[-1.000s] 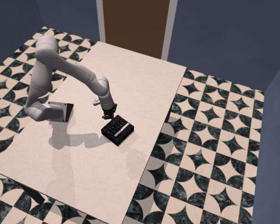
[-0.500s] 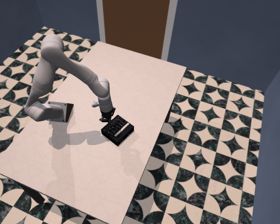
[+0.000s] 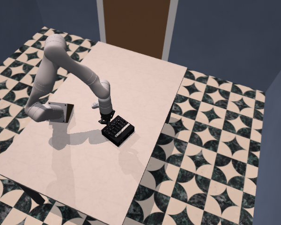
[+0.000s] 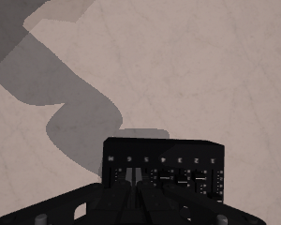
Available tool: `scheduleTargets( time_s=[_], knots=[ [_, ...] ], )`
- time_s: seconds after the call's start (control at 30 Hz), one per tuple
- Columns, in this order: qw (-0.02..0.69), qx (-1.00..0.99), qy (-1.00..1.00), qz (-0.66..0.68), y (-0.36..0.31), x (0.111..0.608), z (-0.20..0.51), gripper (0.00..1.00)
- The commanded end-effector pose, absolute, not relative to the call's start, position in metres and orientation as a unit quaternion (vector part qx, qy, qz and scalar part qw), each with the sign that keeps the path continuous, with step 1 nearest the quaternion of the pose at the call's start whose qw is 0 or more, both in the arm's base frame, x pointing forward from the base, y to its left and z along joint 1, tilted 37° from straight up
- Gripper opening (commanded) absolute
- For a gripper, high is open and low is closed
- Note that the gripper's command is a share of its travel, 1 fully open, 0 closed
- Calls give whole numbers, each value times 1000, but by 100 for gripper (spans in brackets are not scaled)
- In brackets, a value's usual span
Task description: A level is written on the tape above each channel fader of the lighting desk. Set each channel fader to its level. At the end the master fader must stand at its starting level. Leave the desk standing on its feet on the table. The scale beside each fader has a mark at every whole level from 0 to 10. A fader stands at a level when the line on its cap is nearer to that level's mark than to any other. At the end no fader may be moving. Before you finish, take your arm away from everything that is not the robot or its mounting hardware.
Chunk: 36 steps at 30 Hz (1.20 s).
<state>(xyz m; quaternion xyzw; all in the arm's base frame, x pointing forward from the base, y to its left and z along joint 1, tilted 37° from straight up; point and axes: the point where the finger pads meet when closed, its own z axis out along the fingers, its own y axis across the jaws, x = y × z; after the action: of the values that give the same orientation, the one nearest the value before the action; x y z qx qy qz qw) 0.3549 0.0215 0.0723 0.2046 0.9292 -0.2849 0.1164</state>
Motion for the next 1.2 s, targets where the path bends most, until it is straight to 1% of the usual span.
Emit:
scheduleTargets(
  time_s=[0.0,1.17],
  knots=[
    [116,206,928,-288,19,354,71,0],
    [115,213,925,-294,15,352,70,0]
  ],
)
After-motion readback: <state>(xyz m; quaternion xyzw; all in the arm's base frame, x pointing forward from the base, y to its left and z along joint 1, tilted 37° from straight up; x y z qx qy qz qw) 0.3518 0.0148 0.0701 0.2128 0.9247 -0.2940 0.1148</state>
